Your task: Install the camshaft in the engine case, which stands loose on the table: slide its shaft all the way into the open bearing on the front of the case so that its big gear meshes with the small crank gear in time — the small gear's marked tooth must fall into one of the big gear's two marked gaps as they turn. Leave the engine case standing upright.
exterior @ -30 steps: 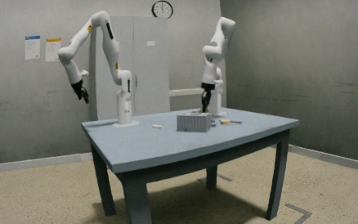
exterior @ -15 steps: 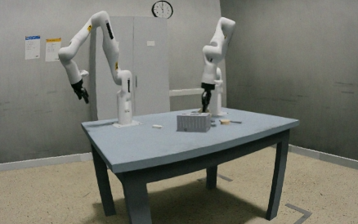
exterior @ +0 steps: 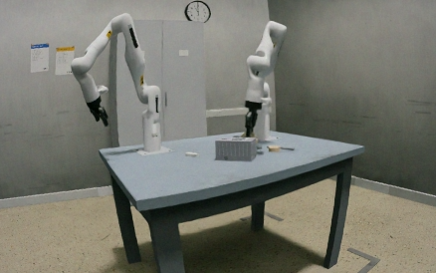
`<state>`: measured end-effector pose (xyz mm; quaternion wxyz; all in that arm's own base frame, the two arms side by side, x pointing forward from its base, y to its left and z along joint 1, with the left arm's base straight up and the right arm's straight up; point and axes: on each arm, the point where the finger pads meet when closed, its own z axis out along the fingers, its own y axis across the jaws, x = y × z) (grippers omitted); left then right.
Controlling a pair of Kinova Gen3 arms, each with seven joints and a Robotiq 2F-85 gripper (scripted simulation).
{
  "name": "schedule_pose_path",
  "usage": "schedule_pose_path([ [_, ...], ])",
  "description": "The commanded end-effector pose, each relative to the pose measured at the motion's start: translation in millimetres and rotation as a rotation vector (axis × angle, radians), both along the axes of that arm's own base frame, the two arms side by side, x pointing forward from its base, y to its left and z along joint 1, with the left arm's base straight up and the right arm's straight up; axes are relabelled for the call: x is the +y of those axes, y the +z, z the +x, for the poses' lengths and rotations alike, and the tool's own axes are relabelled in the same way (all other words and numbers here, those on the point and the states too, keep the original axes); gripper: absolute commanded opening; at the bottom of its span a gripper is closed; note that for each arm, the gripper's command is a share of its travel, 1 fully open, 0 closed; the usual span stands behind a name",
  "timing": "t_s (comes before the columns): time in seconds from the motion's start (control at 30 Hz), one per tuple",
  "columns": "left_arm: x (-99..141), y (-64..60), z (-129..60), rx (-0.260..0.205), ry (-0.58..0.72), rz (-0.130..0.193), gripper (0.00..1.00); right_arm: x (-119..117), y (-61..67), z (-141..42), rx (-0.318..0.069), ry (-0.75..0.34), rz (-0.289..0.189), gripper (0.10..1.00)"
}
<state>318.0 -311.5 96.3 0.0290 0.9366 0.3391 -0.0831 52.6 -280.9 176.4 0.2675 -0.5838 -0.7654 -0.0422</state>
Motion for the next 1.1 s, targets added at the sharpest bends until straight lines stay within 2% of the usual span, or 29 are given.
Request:
schedule_pose_path([
  [0.0,0,0.8,0.4,-0.002,0.0,-0.001,0.376,0,0.6,0.1,-0.001,0.0,-0.002,1.0],
  [0.77,0,1.4,0.5,-0.002,0.0,-0.001,0.376,0,0.6,0.1,-0.001,0.0,-0.002,1.0],
  [1.07,1,11.3,1.9,-0.002,0.0,-0.001,0.376,0,0.6,0.1,-0.001,0.0,-0.002,1.0],
])
